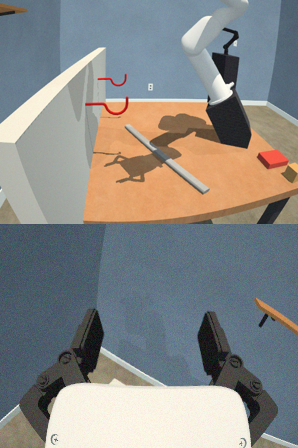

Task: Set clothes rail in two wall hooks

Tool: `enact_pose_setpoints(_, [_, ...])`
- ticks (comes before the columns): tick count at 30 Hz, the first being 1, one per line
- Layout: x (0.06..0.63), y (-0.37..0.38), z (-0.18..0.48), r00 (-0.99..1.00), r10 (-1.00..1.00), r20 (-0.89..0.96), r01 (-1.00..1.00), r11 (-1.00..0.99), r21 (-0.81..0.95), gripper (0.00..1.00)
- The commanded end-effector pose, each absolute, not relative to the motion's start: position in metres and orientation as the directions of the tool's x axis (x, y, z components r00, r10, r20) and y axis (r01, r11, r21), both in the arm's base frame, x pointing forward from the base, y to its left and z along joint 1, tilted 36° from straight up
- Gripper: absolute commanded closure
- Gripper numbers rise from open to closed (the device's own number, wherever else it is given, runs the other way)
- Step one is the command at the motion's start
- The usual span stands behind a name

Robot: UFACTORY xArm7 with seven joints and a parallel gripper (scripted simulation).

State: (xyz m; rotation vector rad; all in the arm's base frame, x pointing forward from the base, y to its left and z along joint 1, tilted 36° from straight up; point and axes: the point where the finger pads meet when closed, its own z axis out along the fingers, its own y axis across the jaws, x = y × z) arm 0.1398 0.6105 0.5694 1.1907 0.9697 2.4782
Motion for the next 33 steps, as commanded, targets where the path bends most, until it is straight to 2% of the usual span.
enact_pose_setpoints(1, [0.143, 0.602, 0.575, -0.629, 0.441, 0.641, 0.087, -0.779, 0.621, 0.0])
enact_pose_setpoints(8, [0.163, 0.574, 0.581, -0.54, 0.343, 0.769, 0.128, -0.869, 0.478, 0.0])
enact_pose_setpoints(13, [0.175, 0.556, 0.585, -0.54, 0.343, 0.768, 0.128, -0.869, 0.478, 0.0])
enact_pose_setpoints(33, [0.224, 0.484, 0.574, -0.33, 0.11, 0.937, 0.132, -0.978, 0.162, 0.0])
